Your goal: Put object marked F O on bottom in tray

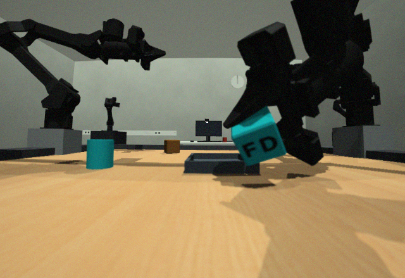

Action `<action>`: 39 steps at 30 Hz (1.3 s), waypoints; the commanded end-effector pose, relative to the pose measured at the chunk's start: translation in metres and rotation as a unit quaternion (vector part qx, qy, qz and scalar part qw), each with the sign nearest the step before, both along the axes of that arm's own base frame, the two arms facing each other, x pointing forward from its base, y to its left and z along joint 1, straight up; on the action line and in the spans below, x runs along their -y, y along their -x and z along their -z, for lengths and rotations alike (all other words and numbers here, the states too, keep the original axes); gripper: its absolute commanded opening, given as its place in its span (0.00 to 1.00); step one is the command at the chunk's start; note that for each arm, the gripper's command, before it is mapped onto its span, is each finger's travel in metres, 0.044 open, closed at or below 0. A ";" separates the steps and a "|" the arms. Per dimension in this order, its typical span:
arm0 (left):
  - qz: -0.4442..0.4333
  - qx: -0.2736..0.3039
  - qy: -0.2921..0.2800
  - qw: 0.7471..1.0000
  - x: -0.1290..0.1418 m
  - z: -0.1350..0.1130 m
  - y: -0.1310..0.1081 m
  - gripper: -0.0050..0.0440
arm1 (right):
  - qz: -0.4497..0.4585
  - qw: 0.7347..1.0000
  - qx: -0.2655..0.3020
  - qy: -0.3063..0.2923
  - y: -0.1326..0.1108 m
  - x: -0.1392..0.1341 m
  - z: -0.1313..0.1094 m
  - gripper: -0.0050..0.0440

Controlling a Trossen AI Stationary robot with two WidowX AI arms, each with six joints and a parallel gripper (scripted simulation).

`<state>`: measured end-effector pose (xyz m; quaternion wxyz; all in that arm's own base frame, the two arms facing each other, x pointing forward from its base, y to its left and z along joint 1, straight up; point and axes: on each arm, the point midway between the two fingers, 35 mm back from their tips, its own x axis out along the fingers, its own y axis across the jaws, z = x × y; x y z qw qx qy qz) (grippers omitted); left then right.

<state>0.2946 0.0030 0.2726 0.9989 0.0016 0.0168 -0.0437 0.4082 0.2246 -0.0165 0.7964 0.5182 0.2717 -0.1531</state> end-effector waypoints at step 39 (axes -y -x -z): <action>0.020 -0.004 0.023 1.000 0.003 0.012 0.012 0.00 | -0.041 0.980 0.187 -0.057 -0.050 0.012 -0.060 0.45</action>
